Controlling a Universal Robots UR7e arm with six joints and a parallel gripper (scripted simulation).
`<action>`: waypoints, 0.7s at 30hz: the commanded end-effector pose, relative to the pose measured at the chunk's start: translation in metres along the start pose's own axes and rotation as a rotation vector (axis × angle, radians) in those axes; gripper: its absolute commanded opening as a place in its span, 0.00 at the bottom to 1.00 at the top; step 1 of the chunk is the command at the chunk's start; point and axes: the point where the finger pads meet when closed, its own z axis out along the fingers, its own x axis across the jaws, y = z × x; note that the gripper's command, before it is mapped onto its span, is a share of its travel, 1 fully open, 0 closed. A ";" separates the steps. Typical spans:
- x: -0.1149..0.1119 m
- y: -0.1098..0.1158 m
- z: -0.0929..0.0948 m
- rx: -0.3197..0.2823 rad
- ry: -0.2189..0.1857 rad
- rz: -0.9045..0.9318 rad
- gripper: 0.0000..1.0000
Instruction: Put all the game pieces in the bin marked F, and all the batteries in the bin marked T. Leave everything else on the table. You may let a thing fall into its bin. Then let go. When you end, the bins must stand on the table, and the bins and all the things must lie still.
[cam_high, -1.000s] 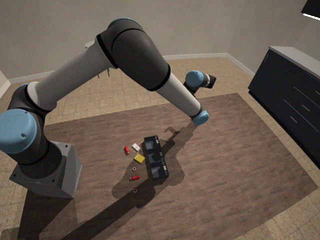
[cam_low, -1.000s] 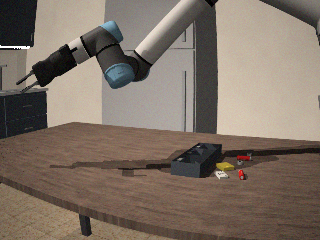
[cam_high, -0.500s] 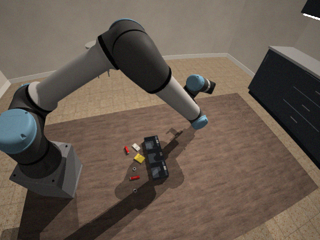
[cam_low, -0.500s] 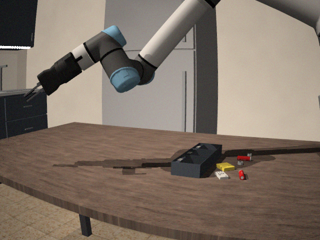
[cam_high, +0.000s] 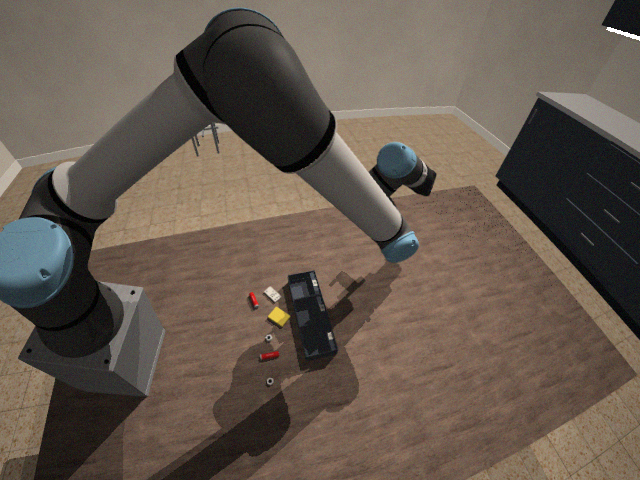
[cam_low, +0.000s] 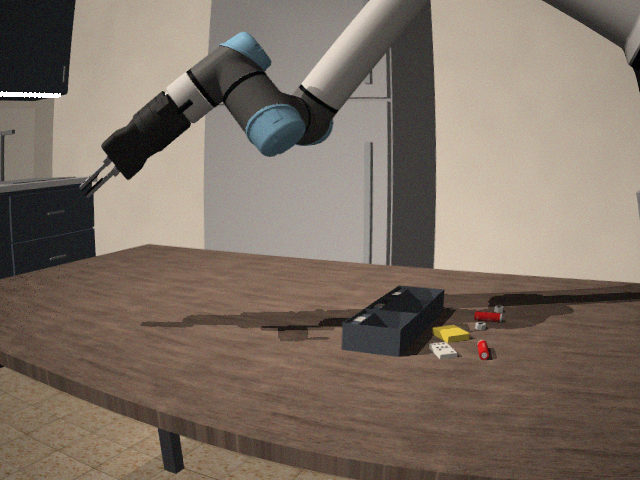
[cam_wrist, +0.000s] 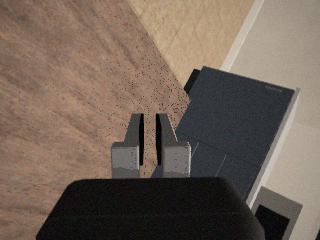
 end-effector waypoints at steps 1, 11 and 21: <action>-0.014 0.011 -0.018 -0.005 -0.070 -0.068 0.31; -0.033 0.023 -0.041 -0.002 -0.130 -0.125 0.31; -0.063 0.036 -0.078 0.006 -0.190 -0.182 0.31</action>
